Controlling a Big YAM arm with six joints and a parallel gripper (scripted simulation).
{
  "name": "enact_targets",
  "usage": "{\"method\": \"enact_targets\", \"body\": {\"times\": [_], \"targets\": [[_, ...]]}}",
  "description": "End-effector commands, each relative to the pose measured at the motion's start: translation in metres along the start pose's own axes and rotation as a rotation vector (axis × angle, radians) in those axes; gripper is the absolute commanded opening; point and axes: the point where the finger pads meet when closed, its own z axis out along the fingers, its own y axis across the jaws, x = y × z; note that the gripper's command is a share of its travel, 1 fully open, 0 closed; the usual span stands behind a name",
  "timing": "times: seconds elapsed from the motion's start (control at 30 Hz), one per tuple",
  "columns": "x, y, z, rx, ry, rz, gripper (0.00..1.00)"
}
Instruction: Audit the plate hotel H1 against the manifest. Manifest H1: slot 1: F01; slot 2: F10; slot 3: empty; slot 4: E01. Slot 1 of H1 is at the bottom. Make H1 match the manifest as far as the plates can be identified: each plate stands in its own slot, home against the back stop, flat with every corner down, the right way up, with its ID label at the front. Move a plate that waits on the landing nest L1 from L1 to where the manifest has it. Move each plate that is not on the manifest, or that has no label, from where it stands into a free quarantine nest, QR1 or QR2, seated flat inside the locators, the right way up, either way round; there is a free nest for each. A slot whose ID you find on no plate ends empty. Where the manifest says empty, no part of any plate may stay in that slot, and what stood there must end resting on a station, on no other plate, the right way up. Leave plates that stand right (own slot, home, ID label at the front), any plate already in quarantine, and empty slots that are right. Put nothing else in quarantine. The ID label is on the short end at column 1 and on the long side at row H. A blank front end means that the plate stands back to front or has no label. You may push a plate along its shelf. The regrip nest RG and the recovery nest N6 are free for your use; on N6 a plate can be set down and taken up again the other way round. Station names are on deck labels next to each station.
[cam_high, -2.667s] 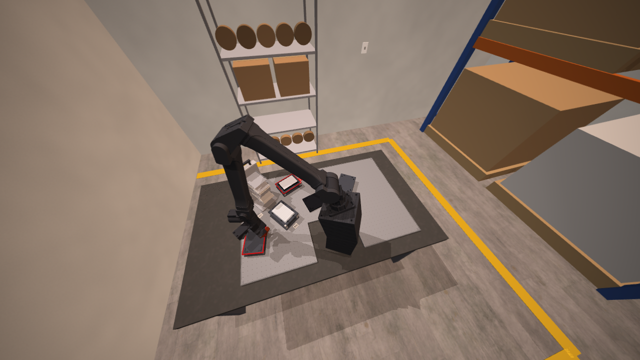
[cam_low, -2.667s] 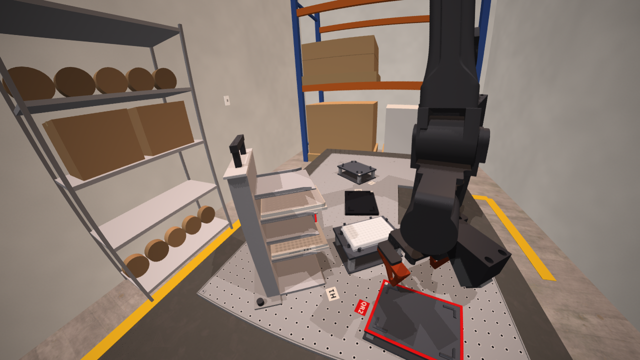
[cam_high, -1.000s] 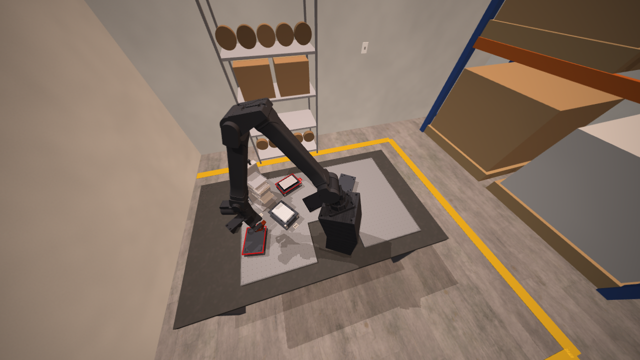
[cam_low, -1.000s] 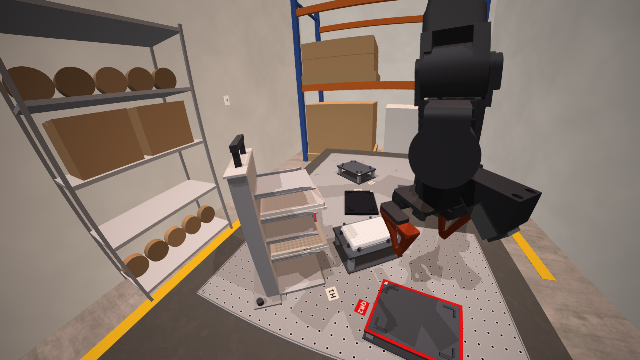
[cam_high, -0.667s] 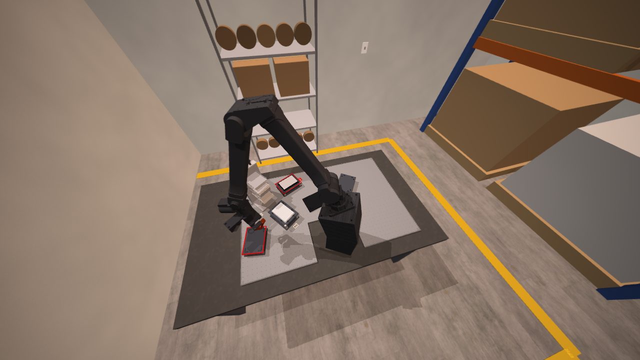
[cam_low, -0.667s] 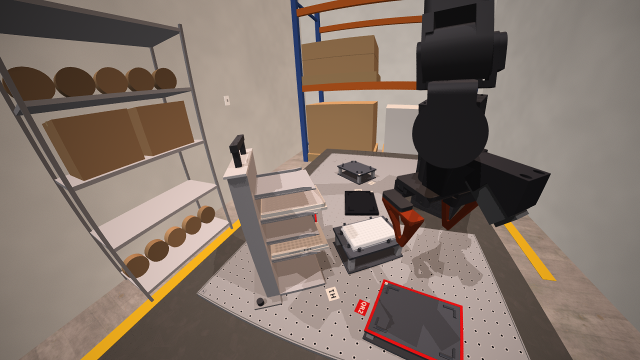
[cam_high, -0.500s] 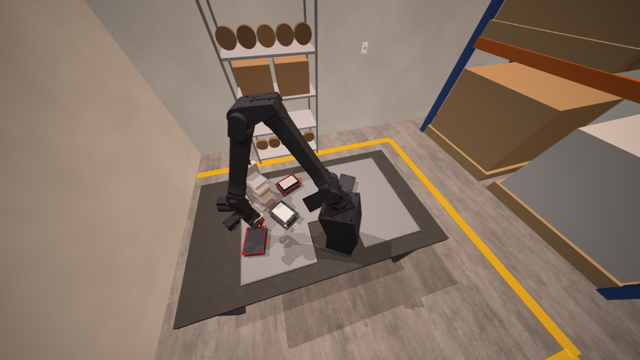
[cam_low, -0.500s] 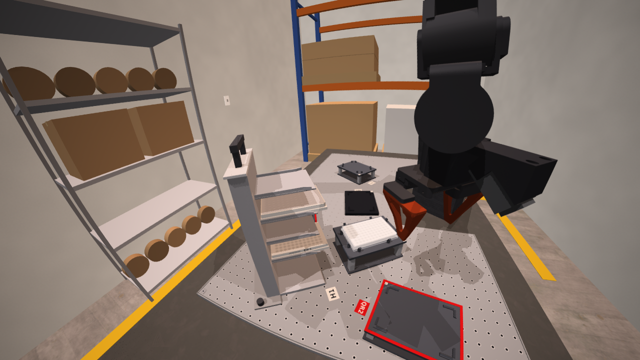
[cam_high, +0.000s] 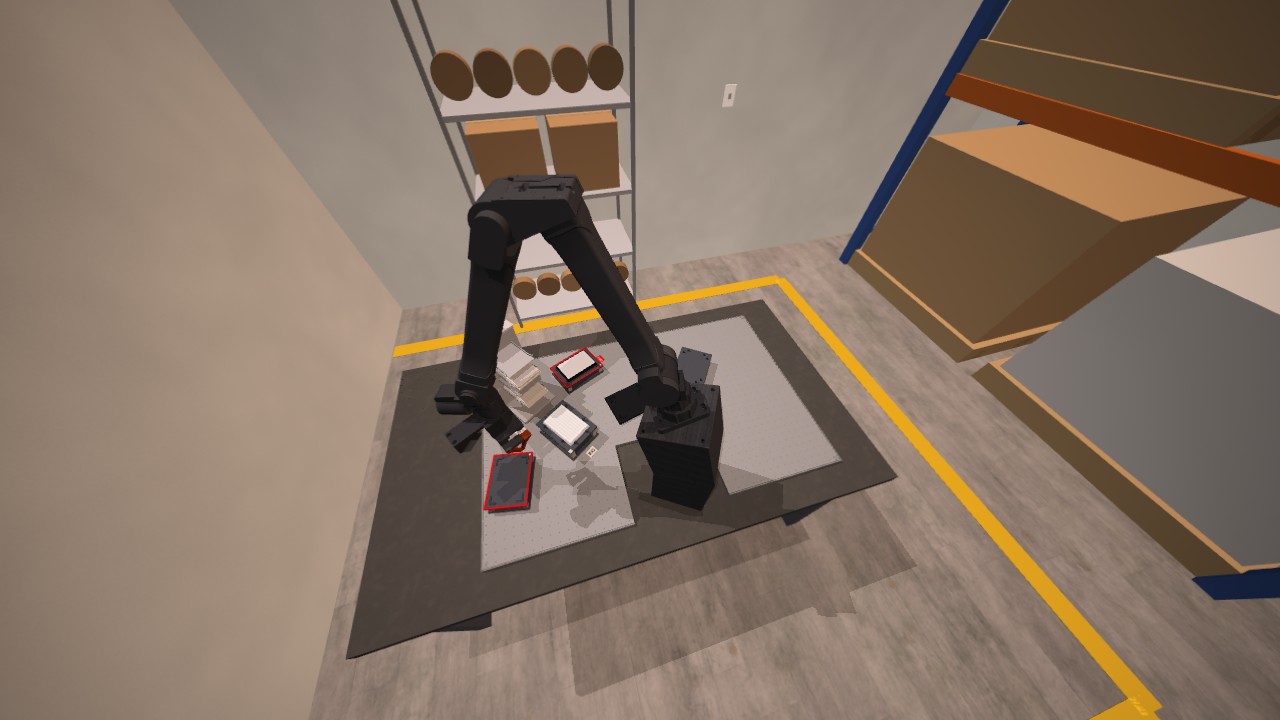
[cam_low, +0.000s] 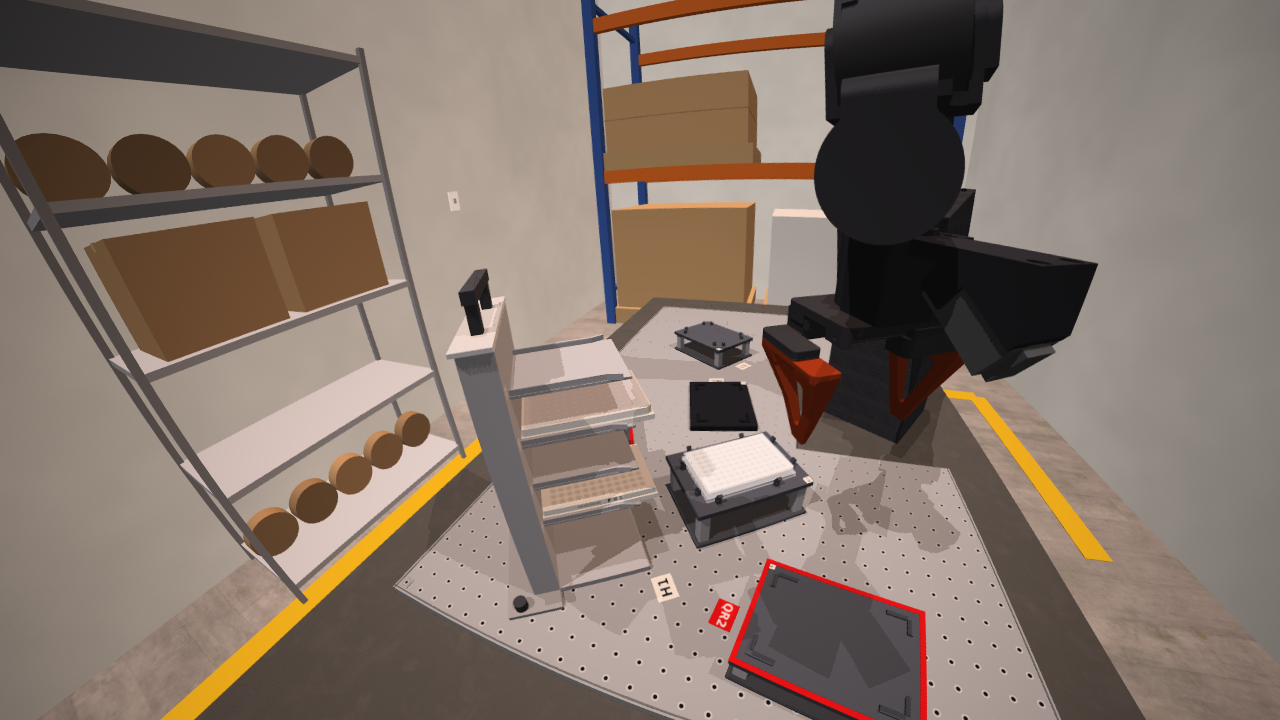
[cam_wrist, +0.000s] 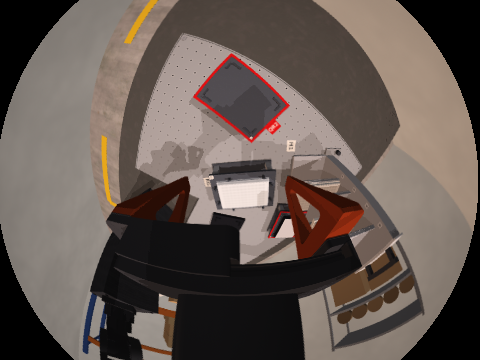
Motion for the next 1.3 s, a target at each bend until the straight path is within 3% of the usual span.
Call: {"method": "enact_targets", "body": {"times": [0.0, 0.33, 0.37, 0.87, 0.9, 1.0, 1.27], "targets": [[0.009, -0.016, -0.012, 0.033, -0.026, 0.128, 1.0], [0.04, -0.012, -0.005, 0.012, -0.006, 0.313, 1.0], [0.039, -0.018, -0.012, 0.03, -0.028, 0.337, 1.0], [0.083, -0.021, -0.013, 0.03, -0.029, 0.639, 1.0], [0.091, -0.014, -0.002, 0.004, 0.002, 0.662, 1.0], [0.097, -0.022, -0.013, 0.028, -0.027, 0.732, 1.0], [0.124, -0.024, -0.014, 0.028, -0.029, 0.918, 1.0]]}}
